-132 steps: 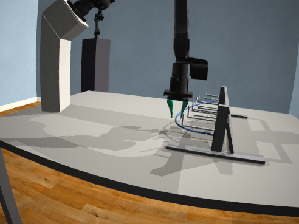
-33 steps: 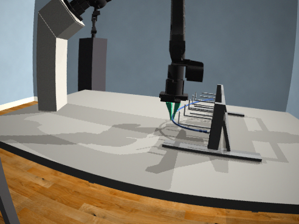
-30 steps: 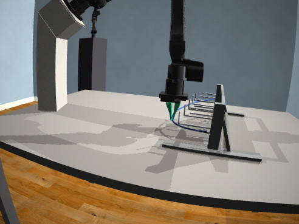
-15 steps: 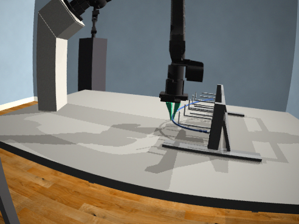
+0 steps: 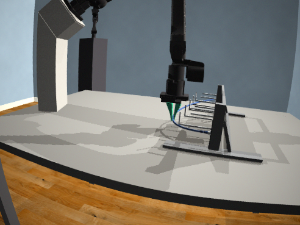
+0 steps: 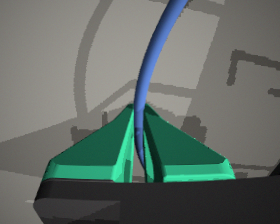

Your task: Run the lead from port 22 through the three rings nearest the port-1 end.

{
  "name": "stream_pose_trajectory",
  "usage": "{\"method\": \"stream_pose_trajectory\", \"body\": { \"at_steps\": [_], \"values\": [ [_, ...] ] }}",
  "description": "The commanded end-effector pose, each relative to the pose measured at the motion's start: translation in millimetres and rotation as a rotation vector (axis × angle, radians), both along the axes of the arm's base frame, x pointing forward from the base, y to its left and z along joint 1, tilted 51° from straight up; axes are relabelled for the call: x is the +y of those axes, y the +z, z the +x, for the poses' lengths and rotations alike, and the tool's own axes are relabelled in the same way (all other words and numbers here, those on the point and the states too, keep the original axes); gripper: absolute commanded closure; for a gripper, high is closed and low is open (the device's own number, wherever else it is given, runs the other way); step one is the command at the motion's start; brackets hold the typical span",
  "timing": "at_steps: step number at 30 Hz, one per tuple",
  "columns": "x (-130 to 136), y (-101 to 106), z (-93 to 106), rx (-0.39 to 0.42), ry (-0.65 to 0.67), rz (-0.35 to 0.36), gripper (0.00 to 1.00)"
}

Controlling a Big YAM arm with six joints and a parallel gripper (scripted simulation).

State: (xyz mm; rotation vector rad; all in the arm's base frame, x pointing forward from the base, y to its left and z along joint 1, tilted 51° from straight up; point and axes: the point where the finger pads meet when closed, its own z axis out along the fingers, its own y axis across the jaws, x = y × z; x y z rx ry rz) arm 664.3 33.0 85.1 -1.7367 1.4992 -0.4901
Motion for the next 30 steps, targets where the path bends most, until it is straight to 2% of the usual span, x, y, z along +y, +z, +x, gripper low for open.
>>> {"method": "stream_pose_trajectory", "body": {
  "at_steps": [1, 13, 19, 24, 30],
  "values": [
    [4, 1, 3.7, -0.005, 0.000, 0.004, 1.00],
    [4, 2, 3.5, -0.007, 0.000, 0.004, 1.00],
    [-2, 19, -2.5, -0.023, -0.004, 0.002, 1.00],
    [-13, 21, -7.6, -0.018, -0.013, -0.003, 1.00],
    [-12, 25, -13.1, -0.019, -0.005, -0.004, 1.00]
  ]
}}
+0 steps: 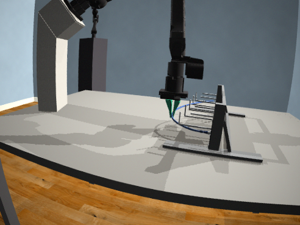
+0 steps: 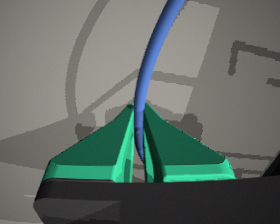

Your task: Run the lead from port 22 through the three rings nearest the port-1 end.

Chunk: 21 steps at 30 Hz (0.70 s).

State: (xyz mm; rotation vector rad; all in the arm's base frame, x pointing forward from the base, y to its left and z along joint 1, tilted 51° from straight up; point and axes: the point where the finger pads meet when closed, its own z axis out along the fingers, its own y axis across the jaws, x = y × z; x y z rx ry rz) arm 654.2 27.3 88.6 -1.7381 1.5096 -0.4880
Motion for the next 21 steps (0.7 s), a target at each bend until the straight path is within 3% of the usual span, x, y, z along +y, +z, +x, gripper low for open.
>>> {"method": "stream_pose_trajectory", "body": {
  "at_steps": [1, 4, 15, 17, 18, 21],
  "values": [
    [2, 23, -4.8, -0.025, 0.010, 0.001, 1.00],
    [-12, 27, -9.7, -0.027, -0.004, -0.004, 1.00],
    [-20, 46, -32.6, -0.027, -0.004, -0.003, 1.00],
    [-20, 46, -32.6, -0.027, -0.004, -0.003, 1.00],
    [-5, 48, -35.1, -0.025, 0.019, 0.002, 1.00],
    [-21, 52, -40.7, -0.027, 0.000, -0.003, 1.00]
  ]
}}
